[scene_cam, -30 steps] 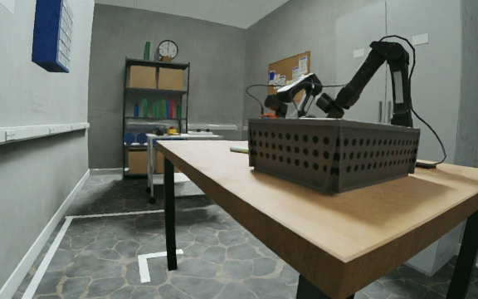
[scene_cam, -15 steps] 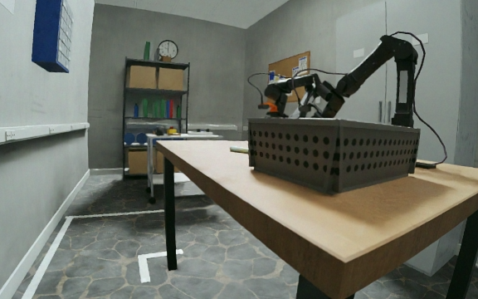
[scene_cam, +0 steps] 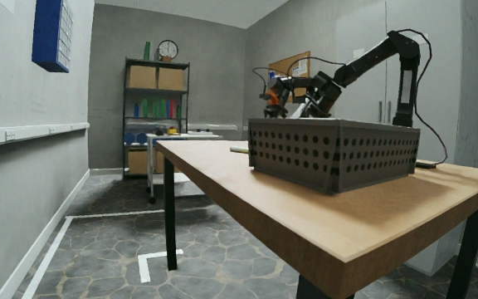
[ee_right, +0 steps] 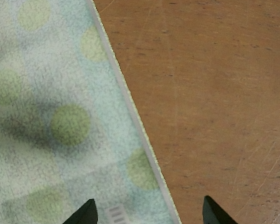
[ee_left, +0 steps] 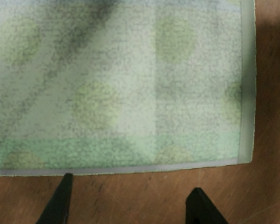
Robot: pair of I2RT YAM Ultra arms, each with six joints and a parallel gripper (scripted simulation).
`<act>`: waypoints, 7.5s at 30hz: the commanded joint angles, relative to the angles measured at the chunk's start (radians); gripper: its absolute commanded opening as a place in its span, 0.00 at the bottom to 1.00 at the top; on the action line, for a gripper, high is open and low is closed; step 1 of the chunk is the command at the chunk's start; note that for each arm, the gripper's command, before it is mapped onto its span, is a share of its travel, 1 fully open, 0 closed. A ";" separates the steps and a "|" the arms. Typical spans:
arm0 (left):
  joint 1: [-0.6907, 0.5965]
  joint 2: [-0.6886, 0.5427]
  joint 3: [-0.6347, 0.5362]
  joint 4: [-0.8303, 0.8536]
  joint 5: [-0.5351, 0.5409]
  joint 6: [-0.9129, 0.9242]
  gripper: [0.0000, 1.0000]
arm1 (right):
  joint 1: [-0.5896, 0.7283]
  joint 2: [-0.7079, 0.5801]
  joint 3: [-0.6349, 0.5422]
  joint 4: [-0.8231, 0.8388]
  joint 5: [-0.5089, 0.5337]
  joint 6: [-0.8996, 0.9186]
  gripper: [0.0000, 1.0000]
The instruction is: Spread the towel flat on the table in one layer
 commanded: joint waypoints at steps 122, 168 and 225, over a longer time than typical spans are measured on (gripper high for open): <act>0.618 0.518 0.588 -0.537 -0.087 -1.018 0.34 | 1.284 0.562 0.203 -0.096 0.168 0.934 0.34; 0.612 0.580 0.435 -0.354 -0.087 -1.018 0.34 | 1.280 0.639 0.017 0.138 0.168 0.928 0.34; 0.592 0.563 0.586 -0.497 -0.109 -1.017 0.00 | 1.199 0.559 0.146 0.013 0.144 0.852 0.00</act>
